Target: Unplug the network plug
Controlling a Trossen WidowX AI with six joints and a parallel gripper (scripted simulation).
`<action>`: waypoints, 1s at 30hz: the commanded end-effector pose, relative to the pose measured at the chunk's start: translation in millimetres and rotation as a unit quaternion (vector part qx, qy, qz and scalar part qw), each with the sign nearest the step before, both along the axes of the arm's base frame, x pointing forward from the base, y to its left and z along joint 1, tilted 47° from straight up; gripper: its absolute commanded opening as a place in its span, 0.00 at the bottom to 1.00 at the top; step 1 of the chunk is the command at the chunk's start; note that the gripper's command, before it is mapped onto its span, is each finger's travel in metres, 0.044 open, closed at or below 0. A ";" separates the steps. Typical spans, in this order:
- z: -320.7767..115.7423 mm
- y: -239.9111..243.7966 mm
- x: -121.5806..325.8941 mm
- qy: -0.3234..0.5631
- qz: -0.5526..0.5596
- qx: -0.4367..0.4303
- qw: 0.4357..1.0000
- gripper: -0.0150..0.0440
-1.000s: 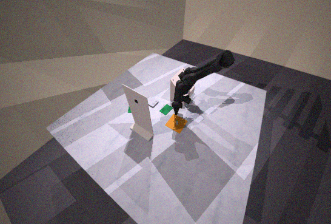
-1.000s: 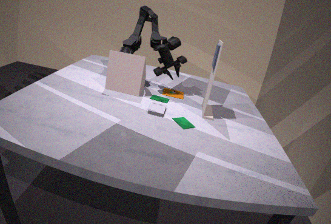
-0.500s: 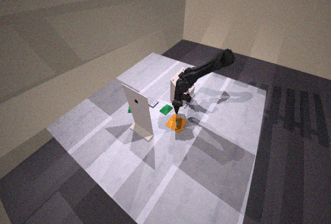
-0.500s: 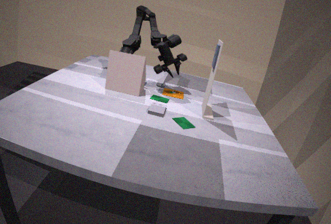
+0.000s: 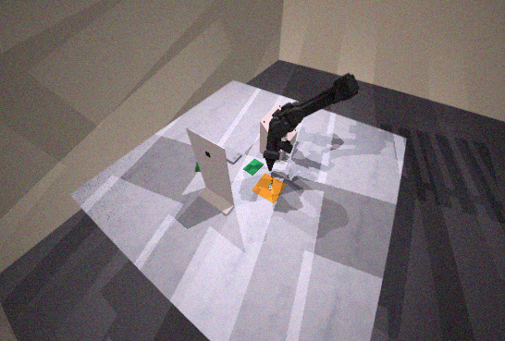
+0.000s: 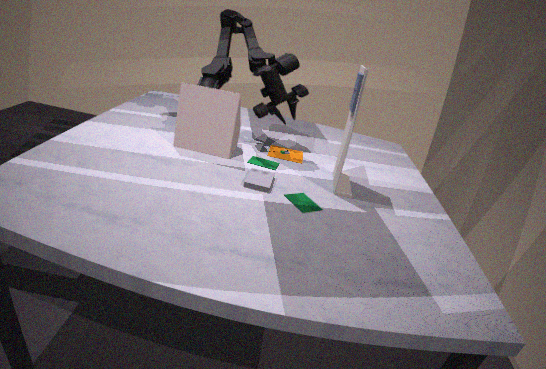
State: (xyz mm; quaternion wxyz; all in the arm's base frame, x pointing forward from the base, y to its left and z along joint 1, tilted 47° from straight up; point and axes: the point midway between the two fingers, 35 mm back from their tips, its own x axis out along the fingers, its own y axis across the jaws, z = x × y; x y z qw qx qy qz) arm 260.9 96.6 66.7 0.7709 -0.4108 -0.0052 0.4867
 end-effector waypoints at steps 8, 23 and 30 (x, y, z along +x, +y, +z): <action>6.7 -15.7 5.6 0.005 0.004 -0.011 1.000 0.52; 28.7 -44.0 7.9 0.007 0.008 -0.017 1.000 0.52; 42.9 -56.5 6.0 0.005 0.008 -0.013 1.000 0.52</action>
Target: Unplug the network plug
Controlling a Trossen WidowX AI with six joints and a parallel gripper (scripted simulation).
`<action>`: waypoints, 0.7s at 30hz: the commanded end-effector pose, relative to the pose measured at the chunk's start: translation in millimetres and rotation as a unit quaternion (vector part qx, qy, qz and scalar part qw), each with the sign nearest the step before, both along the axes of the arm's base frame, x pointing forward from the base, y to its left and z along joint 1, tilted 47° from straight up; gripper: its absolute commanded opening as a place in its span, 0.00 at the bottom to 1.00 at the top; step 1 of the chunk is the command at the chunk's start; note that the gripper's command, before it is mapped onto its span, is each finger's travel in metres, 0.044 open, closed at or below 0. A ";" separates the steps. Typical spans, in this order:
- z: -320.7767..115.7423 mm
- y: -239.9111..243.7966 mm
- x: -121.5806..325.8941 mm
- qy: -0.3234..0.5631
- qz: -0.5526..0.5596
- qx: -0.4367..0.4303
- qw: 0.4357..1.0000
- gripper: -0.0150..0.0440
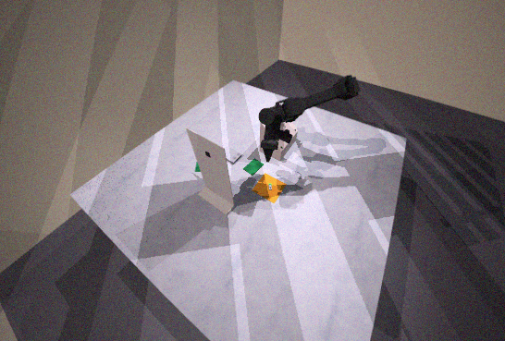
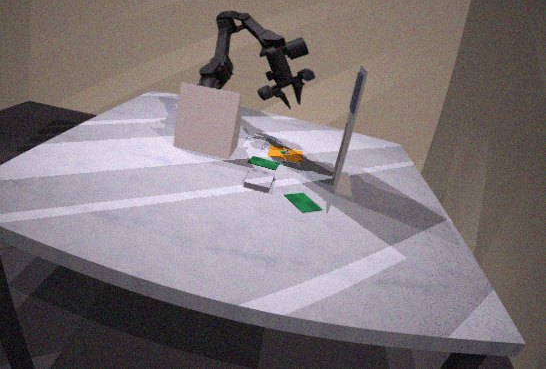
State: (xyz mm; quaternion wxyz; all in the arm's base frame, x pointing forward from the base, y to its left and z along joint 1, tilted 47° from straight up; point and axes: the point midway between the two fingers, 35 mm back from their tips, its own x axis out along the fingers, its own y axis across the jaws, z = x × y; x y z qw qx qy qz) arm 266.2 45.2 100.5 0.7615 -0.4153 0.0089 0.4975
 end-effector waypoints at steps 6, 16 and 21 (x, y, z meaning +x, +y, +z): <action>23.0 -15.2 -2.1 -0.011 -0.001 0.006 1.000 0.52; 42.4 -26.9 -7.1 -0.018 -0.006 0.015 1.000 0.52; 42.4 -26.9 -7.1 -0.018 -0.006 0.015 1.000 0.74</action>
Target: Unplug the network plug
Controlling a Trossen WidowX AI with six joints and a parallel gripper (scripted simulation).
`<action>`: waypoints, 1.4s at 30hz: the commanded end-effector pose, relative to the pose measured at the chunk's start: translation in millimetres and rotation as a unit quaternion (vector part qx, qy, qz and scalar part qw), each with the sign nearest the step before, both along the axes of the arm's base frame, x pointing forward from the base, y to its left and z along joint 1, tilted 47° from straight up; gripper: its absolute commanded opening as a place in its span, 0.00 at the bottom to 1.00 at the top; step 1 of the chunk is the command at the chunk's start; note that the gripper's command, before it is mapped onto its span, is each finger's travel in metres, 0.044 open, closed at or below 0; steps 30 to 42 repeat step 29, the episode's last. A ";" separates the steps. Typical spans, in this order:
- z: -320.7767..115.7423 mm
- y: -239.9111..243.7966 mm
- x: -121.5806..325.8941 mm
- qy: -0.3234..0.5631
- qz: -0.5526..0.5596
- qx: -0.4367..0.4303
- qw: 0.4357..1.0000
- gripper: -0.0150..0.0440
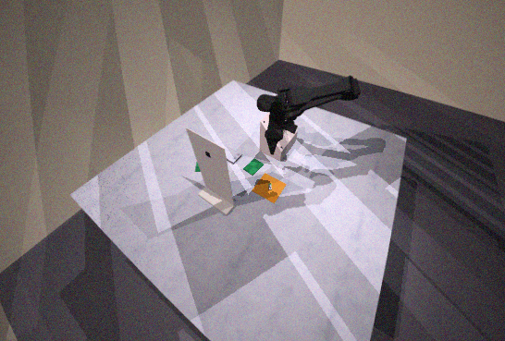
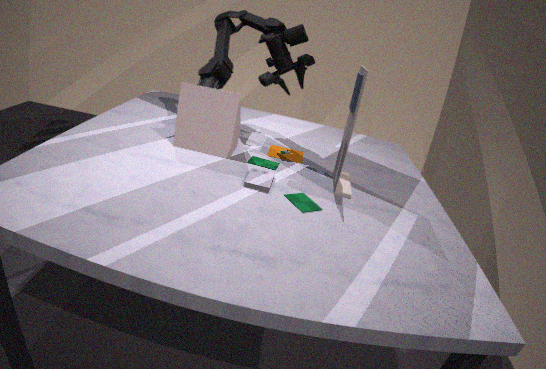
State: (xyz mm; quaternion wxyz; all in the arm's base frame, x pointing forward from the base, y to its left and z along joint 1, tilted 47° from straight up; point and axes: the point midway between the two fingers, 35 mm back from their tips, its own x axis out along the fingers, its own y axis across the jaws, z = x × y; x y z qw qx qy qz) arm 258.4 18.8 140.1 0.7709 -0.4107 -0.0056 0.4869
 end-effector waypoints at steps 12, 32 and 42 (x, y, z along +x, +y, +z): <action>2.8 -0.5 0.7 -0.004 0.001 0.000 1.000 1.00; 2.8 -0.5 0.7 -0.004 0.001 0.000 1.000 1.00; 2.8 -0.5 0.7 -0.004 0.001 0.000 1.000 1.00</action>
